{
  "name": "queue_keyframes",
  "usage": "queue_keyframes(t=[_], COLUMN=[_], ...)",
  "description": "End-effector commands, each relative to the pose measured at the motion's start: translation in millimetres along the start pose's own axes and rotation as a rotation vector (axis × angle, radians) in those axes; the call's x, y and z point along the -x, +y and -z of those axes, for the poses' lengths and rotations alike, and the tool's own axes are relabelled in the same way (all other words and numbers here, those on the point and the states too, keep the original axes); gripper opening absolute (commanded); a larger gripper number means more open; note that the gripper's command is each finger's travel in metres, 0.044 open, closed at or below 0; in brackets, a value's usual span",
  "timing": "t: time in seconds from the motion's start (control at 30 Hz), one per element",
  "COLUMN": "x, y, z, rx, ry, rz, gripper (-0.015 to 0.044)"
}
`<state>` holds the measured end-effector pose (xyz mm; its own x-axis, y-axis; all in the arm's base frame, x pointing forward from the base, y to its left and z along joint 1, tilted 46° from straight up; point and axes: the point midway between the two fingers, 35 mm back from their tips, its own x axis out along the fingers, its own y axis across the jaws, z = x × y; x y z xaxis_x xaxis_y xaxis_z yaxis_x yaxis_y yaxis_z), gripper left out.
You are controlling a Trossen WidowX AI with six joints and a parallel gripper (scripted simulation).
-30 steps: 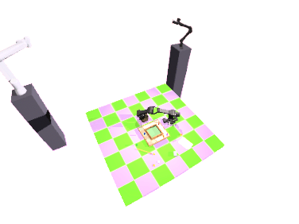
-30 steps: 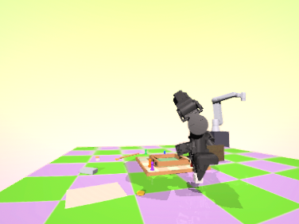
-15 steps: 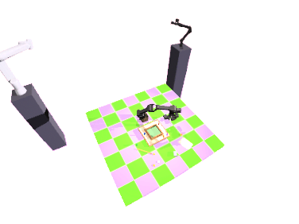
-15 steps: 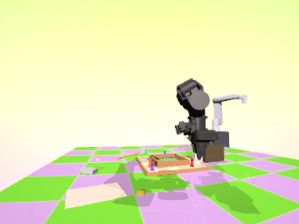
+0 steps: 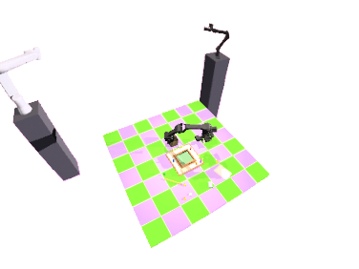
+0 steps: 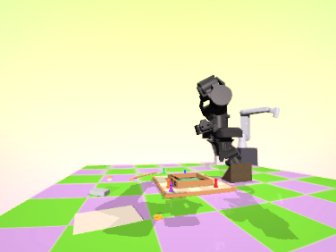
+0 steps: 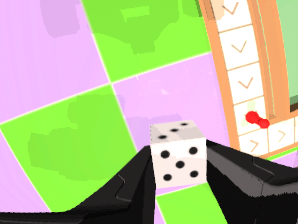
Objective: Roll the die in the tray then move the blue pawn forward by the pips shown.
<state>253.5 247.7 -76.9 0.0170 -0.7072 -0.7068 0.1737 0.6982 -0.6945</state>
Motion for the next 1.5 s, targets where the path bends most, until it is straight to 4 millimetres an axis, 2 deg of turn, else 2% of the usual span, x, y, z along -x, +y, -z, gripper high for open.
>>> queue_keyframes(t=[0.0, 0.73, 1.47], x=[2.8, -4.2, -23.1], y=[-11.9, -87.7, -166.7], z=[-9.2, -45.1, -59.0], rx=[0.086, 0.718, 1.346], ry=[-0.004, -0.009, -0.007], rz=[-0.008, -0.011, 0.0], gripper=[0.0, 0.0, 0.0])
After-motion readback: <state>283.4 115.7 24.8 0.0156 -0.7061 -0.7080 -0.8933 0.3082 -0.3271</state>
